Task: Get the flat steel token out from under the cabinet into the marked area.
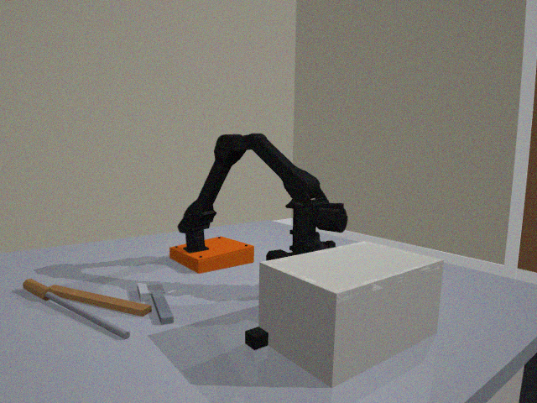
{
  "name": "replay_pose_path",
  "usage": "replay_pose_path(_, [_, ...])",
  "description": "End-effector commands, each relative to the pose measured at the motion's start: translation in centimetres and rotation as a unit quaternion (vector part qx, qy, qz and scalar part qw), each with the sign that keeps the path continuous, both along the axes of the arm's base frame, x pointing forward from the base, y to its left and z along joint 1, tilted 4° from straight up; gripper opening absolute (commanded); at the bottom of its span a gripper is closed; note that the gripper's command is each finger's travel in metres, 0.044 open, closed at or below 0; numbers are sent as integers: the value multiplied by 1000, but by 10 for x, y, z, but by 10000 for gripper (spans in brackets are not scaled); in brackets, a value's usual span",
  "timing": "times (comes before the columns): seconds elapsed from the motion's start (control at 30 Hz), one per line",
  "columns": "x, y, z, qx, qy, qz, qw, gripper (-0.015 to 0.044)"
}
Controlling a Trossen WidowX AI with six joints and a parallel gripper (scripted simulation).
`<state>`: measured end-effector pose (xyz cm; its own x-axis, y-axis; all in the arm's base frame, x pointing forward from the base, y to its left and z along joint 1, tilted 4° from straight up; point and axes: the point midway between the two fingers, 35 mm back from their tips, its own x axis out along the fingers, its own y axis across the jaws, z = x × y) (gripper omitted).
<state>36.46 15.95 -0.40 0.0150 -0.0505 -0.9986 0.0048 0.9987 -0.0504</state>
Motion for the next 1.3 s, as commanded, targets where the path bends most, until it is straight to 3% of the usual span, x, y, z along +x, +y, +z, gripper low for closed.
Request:
replay_pose_path(0.0, [-7, 0, -1, 0, 2, -1, 1000, 0])
replay_pose_path(1.27, [-46, 1, -2, 0, 3, -1, 1000, 0])
